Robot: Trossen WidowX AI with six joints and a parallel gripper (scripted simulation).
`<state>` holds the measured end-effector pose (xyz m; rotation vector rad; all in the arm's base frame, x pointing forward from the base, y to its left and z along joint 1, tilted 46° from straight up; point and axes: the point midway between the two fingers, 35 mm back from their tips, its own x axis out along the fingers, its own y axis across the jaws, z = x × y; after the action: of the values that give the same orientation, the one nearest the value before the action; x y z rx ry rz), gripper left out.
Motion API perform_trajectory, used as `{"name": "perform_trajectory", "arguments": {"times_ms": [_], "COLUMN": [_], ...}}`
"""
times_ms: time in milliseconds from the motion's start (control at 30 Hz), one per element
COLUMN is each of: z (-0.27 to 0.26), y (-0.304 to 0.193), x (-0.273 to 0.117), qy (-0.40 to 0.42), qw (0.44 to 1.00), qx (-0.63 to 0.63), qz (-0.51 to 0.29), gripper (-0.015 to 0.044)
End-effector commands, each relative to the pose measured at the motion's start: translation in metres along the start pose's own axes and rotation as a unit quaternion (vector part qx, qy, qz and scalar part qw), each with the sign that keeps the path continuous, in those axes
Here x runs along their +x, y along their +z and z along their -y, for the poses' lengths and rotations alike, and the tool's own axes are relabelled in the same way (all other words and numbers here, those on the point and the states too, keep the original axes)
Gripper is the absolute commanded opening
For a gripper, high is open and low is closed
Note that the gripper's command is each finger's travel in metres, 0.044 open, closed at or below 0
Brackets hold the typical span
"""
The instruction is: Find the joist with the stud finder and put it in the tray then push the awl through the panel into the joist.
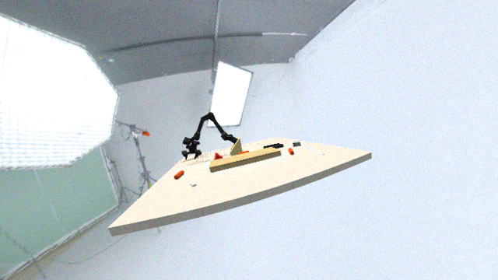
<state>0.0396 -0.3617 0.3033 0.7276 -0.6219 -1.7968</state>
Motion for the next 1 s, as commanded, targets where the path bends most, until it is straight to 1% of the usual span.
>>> {"name": "perform_trajectory", "arguments": {"times_ms": [0, 200, 367, 667, 867, 967], "z": [-0.003, -0.008, -0.002, 0.011, 0.026, 0.034], "y": [-0.050, -0.134, -0.187, -0.227, -0.243, -0.247], "x": [-0.016, -0.069, -0.125, -0.195, -0.242, -0.258], "qy": [-0.002, 0.013, 0.034, 0.074, 0.105, 0.117], "qw": [0.997, 0.976, 0.947, 0.911, 0.882, 0.870], "qx": [-0.051, -0.132, -0.206, -0.267, -0.312, -0.332], "qz": [-0.065, -0.175, -0.245, -0.307, -0.338, -0.347], "gripper": [0.0440, 0.0440, 0.0440, 0.0440, 0.0440, 0.0440]}}
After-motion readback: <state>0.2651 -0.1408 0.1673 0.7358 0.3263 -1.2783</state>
